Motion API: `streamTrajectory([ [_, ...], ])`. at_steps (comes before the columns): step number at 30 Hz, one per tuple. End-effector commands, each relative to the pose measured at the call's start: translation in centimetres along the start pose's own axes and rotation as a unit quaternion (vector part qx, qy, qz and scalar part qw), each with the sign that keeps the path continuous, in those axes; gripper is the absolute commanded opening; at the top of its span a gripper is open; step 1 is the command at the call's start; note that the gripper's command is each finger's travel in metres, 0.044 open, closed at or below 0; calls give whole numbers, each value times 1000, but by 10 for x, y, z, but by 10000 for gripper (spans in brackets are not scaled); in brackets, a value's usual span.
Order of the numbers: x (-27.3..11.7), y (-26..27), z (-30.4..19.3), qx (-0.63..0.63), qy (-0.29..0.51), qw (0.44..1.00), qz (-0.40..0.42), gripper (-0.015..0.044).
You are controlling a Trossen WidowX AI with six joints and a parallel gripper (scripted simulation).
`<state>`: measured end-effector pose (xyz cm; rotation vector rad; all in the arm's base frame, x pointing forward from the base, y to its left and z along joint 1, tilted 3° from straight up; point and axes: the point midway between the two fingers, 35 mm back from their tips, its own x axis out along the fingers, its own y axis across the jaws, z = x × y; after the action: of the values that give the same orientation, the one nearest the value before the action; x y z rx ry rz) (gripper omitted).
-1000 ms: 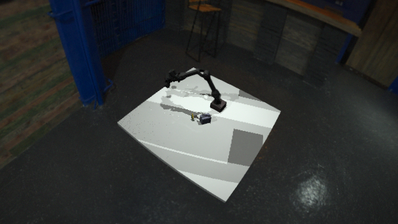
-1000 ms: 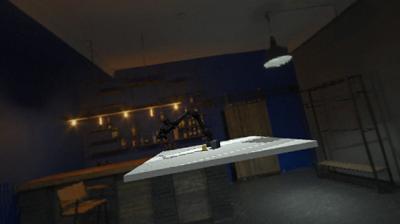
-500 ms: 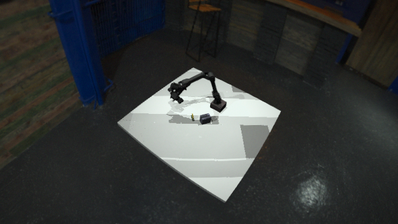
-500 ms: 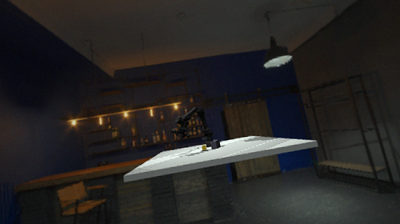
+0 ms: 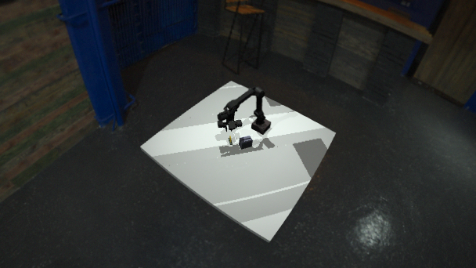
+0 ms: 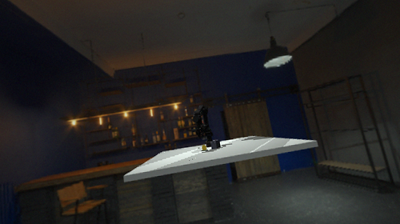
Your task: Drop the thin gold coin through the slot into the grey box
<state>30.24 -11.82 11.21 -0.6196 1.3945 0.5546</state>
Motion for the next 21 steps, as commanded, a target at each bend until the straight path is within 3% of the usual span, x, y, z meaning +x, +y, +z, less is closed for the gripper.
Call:
streamTrajectory([
  [1, -1, 11, 1, -21, 0, 1000, 20, 161],
  [6, 2, 15, -3, -21, 1, 1000, 20, 161],
  [10, 34, 16, -3, -21, 1, 1000, 20, 161],
  [21, 50, 18, -2, -21, 1, 1000, 20, 161],
])
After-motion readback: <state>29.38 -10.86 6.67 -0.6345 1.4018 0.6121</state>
